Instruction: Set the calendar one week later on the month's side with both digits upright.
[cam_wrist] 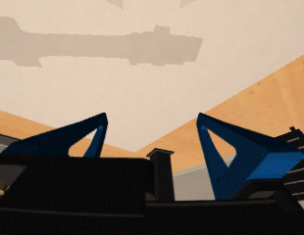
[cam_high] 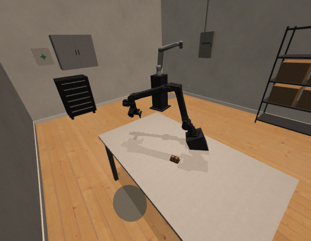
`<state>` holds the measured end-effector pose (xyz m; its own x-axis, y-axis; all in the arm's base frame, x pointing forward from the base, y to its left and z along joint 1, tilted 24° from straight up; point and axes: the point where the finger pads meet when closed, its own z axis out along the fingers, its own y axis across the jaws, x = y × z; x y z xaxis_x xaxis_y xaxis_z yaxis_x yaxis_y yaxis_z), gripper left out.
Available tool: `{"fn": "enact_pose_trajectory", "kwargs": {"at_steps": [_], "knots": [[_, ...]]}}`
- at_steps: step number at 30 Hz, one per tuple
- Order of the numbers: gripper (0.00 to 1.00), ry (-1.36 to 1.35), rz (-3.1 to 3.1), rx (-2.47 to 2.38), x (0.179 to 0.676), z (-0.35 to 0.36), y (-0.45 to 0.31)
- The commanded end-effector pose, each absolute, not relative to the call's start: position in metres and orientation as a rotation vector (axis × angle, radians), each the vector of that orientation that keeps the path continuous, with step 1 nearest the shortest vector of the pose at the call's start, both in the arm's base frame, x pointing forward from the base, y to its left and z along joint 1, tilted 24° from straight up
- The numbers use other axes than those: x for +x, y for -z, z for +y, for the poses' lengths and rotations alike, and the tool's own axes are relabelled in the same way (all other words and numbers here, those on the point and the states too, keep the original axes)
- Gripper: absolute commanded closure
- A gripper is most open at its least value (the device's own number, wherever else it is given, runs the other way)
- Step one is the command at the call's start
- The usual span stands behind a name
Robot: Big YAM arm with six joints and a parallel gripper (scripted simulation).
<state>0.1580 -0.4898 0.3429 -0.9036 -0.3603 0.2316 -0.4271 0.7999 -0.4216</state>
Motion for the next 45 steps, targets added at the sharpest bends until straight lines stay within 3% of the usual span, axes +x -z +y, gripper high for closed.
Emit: {"fn": "enact_pose_trajectory", "kwargs": {"at_steps": [1,17,18,22,31,34,45], "knots": [[0.00,-0.736,-2.845,0.623,0.158,-0.489,-0.349],[0.00,-0.736,-2.845,0.623,0.158,-0.489,-0.349],[0.00,-0.887,-2.825,0.599,0.158,-0.490,-0.399],[0.00,-0.819,-2.848,0.608,0.168,-0.478,-0.368],[0.00,-0.803,-2.966,0.542,0.254,-0.401,-0.325],[0.00,-0.803,-2.966,0.542,0.254,-0.401,-0.325],[0.00,-0.751,-3.095,0.451,0.322,-0.281,-0.268]]}}
